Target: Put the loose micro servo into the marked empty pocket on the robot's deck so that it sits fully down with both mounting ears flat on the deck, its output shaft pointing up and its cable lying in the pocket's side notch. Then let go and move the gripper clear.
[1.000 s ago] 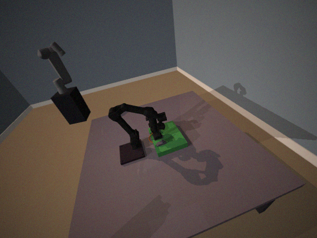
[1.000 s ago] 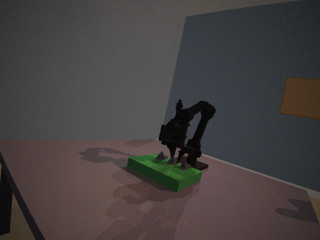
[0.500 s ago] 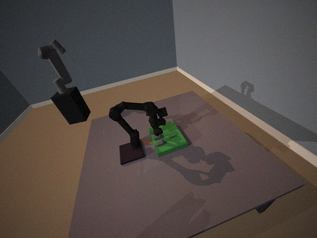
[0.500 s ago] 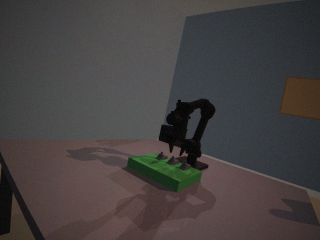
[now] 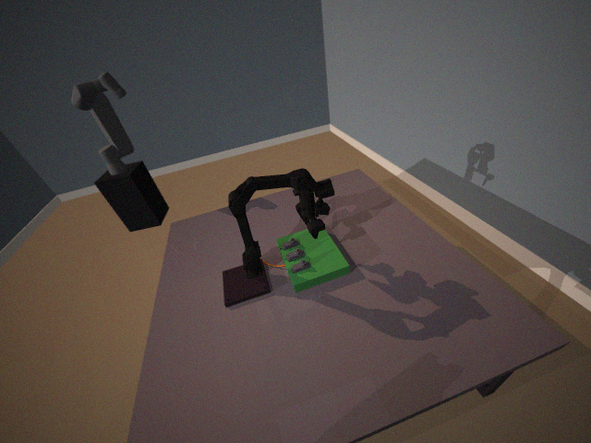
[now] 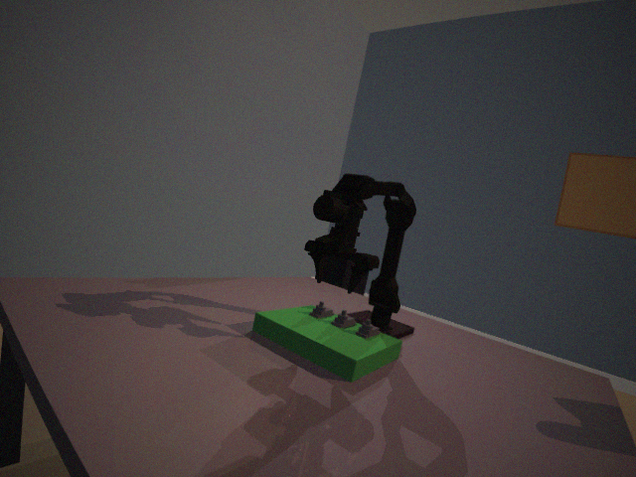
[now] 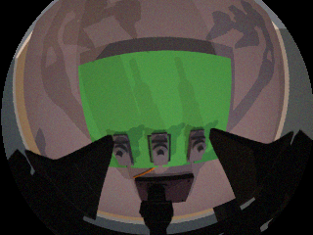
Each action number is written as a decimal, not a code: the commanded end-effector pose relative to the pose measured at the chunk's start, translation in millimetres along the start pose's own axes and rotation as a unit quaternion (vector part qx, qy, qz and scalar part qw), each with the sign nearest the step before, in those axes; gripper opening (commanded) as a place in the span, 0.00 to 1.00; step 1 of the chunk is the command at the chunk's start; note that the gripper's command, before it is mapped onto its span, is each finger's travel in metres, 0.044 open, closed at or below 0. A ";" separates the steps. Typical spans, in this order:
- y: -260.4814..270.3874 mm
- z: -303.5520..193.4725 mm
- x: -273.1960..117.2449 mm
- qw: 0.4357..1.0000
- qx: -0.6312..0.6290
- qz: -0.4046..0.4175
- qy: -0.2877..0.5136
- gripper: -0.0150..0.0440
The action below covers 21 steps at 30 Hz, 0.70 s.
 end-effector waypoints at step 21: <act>-0.1 -1.5 -38.1 1.000 0.002 0.001 0.006 1.00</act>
Point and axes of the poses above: the point midway between the two fingers, 35 mm back from their tips, its own x axis out along the fingers, its own y axis across the jaws, z = x × y, the point moved 7 cm from there along -x, back along the fingers, and after that the axes turned 6 degrees about -x, right-handed, at the moved point
